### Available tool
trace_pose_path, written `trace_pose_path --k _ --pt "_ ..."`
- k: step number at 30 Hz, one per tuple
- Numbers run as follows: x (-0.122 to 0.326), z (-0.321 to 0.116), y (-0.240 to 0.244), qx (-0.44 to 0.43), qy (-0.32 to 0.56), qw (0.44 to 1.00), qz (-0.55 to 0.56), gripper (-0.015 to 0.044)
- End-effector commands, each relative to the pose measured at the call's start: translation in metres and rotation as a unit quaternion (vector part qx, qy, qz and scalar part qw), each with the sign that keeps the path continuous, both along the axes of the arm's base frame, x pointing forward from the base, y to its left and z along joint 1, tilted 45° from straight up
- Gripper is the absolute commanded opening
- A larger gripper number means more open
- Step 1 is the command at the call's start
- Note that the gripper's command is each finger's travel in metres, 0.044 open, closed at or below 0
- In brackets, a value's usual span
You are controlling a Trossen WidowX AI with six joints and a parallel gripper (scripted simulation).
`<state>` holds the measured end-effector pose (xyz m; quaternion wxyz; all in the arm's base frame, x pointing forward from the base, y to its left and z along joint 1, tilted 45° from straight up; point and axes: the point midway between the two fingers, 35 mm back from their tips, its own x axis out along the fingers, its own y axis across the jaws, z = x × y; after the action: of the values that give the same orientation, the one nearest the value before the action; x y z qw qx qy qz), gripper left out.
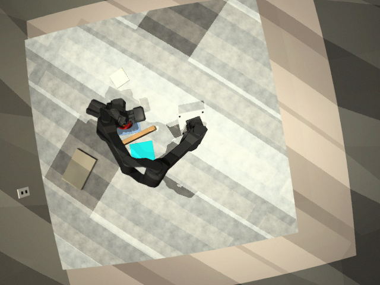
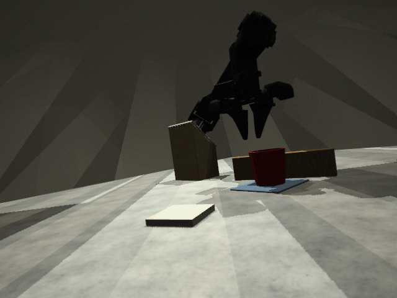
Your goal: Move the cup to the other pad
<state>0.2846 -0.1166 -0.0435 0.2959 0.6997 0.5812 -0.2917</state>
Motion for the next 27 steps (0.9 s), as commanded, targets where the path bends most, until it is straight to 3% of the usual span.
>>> trace_pose_path --k 1,27 --pt "0.0 -0.003 0.0 0.032 0.025 0.999 -0.025 0.0148" --pt "0.007 -0.029 0.024 0.032 0.025 0.999 -0.025 0.0148"
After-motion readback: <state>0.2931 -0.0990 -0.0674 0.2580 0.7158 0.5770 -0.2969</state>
